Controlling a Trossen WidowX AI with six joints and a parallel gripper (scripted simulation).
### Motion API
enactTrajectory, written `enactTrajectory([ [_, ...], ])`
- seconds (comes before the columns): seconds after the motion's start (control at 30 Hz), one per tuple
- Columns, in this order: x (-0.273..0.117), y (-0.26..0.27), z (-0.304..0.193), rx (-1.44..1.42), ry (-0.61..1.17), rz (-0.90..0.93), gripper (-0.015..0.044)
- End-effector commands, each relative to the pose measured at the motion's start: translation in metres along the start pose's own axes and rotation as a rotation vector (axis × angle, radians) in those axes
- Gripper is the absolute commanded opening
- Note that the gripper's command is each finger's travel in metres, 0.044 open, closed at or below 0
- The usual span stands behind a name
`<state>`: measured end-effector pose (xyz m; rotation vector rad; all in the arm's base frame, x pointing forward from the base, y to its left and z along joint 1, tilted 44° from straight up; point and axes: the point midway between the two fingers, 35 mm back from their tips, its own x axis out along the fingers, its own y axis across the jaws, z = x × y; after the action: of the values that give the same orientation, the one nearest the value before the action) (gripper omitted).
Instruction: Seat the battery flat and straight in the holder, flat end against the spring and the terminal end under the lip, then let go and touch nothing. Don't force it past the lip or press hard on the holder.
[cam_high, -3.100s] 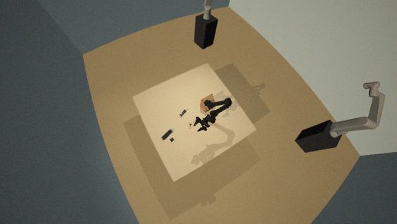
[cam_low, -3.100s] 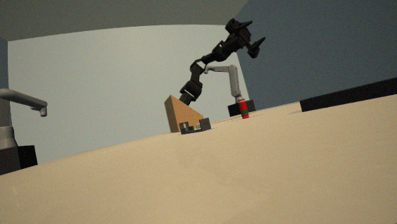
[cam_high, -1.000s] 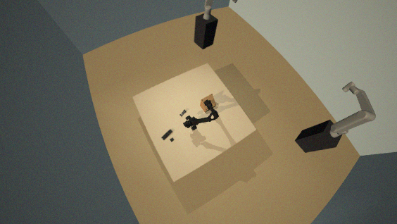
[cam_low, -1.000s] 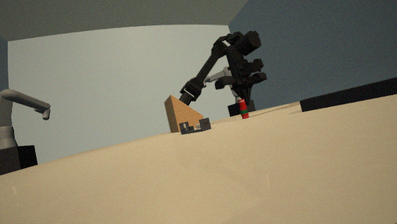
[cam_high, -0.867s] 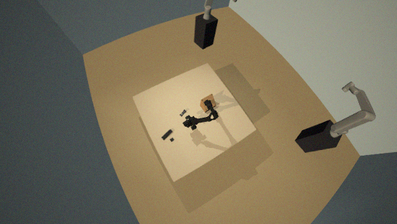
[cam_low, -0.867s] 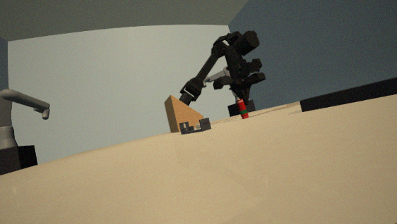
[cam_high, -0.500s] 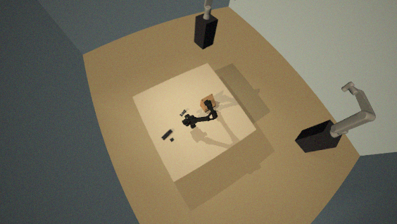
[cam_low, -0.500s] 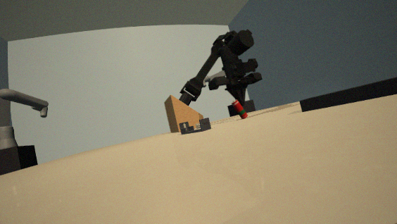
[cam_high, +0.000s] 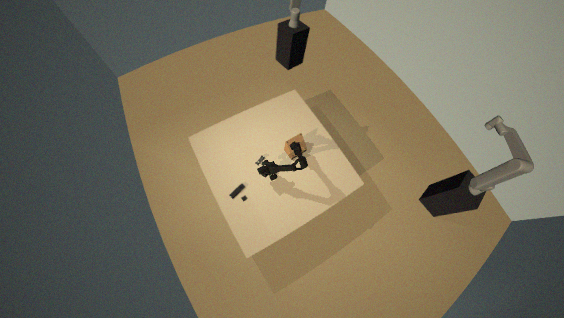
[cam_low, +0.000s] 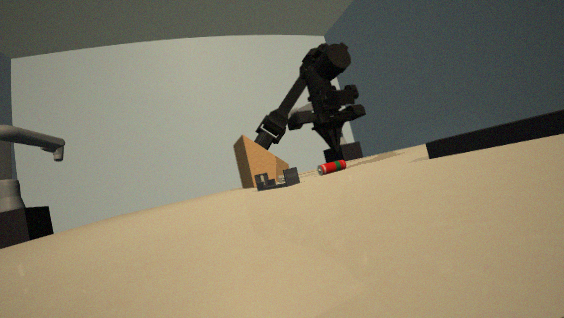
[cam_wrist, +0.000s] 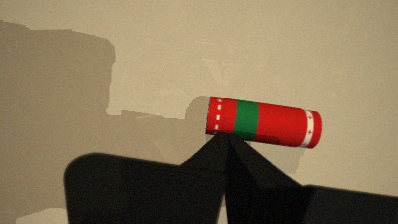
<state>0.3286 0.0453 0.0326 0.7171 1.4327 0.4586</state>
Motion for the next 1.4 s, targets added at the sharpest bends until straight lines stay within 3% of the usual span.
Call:
enactTrajectory([
  [0.0, -0.014, -0.001, 0.002, -0.002, -0.003, -0.003, 0.0000],
  [0.23, -0.077, -0.002, 0.000, -0.003, 0.000, -0.003, 0.0000],
  [0.63, -0.077, -0.002, 0.000, 0.001, -0.006, 0.001, 0.0000],
  [0.67, -0.077, -0.002, 0.001, 0.015, -0.005, 0.001, 0.0026],
  [0.93, -0.048, -0.012, 0.002, 0.688, -0.004, 0.001, 0.0236],
  [1.23, -0.013, -0.023, 0.000, 1.500, -0.001, 0.000, 0.0240],
  [1.37, -0.010, -0.023, 0.000, 1.561, -0.001, 0.000, 0.0240],
])
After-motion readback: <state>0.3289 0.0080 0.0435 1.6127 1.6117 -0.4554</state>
